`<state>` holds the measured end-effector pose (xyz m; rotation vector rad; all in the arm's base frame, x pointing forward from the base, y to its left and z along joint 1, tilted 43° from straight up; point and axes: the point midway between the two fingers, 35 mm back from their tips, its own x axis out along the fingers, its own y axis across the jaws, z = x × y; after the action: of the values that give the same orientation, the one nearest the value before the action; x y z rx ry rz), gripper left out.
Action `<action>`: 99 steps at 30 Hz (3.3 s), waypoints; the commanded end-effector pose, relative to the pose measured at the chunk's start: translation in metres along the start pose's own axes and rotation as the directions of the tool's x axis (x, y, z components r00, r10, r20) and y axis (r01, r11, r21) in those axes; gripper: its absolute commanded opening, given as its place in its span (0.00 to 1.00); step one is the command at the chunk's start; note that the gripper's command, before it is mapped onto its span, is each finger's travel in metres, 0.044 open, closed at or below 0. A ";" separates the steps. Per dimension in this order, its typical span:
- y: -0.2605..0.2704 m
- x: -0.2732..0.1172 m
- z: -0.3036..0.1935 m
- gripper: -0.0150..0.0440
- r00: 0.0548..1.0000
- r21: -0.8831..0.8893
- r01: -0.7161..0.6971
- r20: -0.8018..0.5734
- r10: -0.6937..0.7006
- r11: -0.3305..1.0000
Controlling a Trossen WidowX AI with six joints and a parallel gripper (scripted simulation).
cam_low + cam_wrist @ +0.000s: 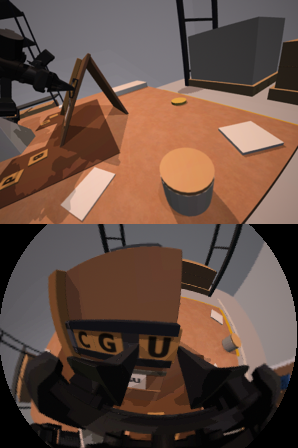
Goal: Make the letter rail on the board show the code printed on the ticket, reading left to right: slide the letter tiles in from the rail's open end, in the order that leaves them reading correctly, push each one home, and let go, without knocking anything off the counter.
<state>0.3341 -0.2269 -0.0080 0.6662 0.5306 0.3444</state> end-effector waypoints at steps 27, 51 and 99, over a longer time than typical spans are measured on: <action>0.015 0.000 0.000 0.30 1.000 0.000 -0.001 0.000 0.001 1.000; 0.015 -0.017 0.002 0.75 1.000 0.001 0.003 -0.001 -0.003 1.000; 0.016 -0.040 -0.008 0.75 1.000 0.001 0.004 -0.002 -0.004 1.000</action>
<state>0.2956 -0.2277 0.0094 0.6728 0.5409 0.3404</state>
